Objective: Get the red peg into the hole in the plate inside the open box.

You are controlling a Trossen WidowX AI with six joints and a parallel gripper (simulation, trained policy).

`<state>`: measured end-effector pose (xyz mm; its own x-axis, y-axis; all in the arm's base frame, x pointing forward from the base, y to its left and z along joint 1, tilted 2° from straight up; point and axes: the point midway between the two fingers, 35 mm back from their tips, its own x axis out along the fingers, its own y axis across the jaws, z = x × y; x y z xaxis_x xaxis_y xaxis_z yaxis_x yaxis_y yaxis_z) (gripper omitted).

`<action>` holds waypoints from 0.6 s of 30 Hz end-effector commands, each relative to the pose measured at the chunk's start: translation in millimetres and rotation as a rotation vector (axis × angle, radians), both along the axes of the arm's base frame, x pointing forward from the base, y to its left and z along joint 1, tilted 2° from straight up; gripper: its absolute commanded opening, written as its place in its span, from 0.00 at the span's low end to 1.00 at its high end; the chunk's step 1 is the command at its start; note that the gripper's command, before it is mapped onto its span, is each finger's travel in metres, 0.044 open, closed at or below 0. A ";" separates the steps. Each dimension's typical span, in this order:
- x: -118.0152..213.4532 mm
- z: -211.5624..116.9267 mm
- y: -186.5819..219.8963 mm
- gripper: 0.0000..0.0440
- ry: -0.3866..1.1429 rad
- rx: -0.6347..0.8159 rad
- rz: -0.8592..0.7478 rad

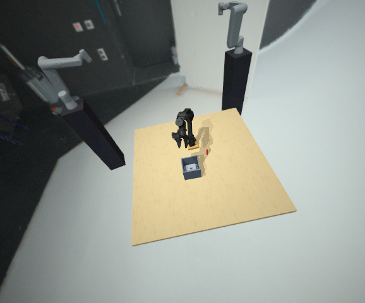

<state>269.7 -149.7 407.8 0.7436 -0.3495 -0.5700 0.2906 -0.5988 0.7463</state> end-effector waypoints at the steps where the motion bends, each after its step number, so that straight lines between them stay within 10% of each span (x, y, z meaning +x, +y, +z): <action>1: 8.9 -15.1 15.6 1.00 0.028 0.048 0.050; 18: 29.9 -85.6 107.3 1.00 0.224 0.207 0.334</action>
